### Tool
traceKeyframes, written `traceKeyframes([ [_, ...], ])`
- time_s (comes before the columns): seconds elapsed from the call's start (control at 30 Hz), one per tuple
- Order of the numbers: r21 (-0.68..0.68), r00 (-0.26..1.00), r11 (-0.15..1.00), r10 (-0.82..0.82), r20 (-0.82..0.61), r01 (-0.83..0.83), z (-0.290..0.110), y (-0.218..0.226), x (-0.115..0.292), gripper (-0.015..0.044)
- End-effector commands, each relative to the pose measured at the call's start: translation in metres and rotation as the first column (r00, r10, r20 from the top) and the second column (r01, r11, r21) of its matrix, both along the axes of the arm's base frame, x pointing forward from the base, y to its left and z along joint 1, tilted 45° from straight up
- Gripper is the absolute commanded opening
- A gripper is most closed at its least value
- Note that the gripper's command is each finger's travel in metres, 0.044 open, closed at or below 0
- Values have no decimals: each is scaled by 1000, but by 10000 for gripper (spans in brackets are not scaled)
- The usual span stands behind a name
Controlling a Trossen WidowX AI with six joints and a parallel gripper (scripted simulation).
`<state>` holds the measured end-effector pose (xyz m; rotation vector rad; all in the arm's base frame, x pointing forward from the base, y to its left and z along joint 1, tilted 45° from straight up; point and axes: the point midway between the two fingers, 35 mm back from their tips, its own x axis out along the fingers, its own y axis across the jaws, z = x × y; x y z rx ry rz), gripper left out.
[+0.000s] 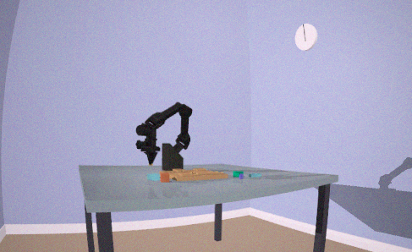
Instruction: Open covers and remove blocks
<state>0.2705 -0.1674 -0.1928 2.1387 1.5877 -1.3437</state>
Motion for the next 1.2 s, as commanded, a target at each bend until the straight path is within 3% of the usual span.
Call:
traceKeyframes([
  [0.0,9,1000,1000,-4,-6,4,-5,7,-1,80],
  [1.17,14,1000,1000,-3,-5,3,-44,49,-3,80],
])
